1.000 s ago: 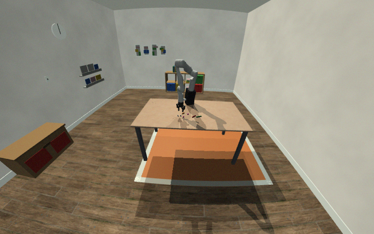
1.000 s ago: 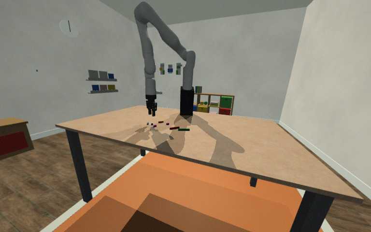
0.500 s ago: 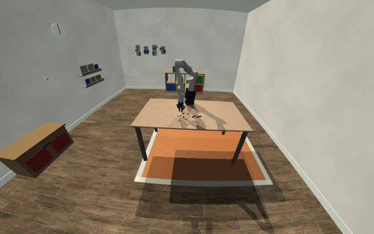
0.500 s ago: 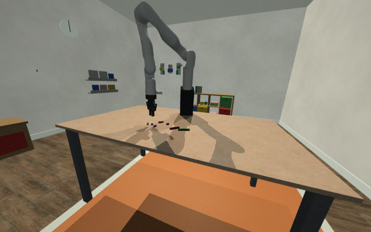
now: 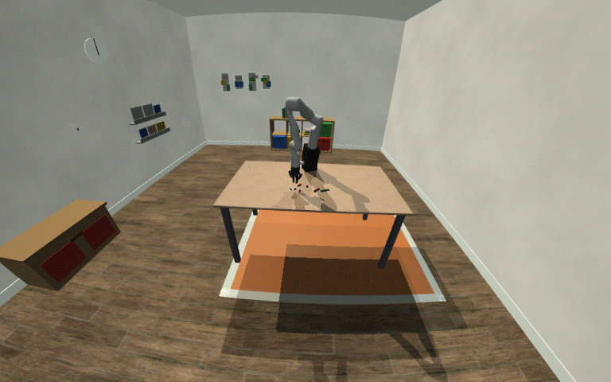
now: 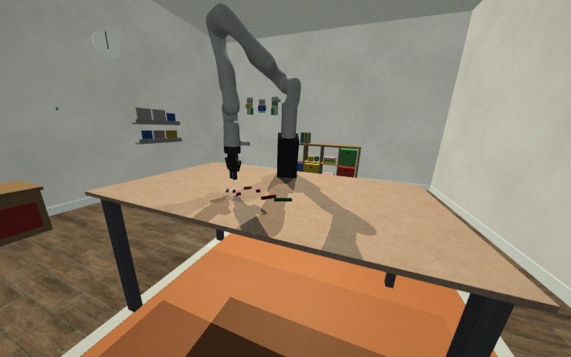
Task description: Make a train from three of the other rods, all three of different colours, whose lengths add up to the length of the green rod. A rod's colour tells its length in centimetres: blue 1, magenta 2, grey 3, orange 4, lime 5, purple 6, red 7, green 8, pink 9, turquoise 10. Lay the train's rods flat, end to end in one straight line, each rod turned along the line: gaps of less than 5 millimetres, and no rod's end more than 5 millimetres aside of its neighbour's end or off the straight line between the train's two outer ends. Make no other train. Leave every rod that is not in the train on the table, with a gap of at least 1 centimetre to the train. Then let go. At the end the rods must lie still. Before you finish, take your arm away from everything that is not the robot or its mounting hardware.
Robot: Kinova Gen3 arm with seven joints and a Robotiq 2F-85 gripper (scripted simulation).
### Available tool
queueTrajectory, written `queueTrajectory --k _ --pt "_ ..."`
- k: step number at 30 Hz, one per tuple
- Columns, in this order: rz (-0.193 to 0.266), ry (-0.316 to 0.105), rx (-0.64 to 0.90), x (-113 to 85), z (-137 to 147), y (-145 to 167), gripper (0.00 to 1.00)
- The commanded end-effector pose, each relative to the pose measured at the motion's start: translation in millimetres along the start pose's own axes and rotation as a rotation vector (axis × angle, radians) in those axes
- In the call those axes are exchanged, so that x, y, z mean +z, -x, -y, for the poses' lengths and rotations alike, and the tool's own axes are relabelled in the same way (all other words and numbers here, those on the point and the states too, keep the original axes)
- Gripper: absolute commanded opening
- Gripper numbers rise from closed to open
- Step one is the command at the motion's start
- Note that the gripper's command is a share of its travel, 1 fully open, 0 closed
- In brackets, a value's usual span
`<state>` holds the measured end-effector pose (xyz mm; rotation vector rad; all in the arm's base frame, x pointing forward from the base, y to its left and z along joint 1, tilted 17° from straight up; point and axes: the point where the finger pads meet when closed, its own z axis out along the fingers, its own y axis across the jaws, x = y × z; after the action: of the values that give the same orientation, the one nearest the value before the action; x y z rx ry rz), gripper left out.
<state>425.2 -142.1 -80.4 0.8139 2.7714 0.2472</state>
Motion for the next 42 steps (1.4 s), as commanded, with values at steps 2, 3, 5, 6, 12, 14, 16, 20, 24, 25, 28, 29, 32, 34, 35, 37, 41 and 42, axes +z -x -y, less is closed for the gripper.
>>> queueTrajectory --k 2,3,5,6,12,14,16,20,24,25,28,29,32,34,35,37,41,42 --pt "-0.001 0.000 0.000 1.6 0 -1 0.24" --pt "-0.001 0.000 0.000 2.6 0 -1 0.24" --pt "-0.001 0.000 0.000 4.7 0 -1 0.24" --pt "-0.001 0.000 0.000 5.8 0 -1 0.24" --pt "-0.001 0.000 0.000 14.1 0 -1 0.24" --pt "-0.001 0.000 0.000 17.2 0 -1 0.24" --pt "-0.001 0.000 0.000 20.4 0 -1 0.24" --pt "-0.001 0.000 0.000 23.7 0 -1 0.24" --pt "-0.001 0.000 0.000 30.1 0 -1 0.24" --pt "-0.001 0.000 0.000 31.6 0 -1 0.24" --pt "-0.001 0.000 0.000 35.9 0 -1 0.24" --pt "-0.001 0.000 0.000 37.3 0 -1 0.24" --pt "-0.001 0.000 0.000 40.9 0 -1 0.24" --pt "-0.001 0.000 0.000 42.9 0 -1 0.24" --pt "-0.001 0.000 0.000 42.9 0 -1 0.24" --pt "-0.001 0.000 0.000 43.8 0 -1 0.24" --pt "-0.001 0.000 0.000 46.5 0 -1 0.24" --pt "-0.001 0.000 0.000 47.0 0 -1 0.24"
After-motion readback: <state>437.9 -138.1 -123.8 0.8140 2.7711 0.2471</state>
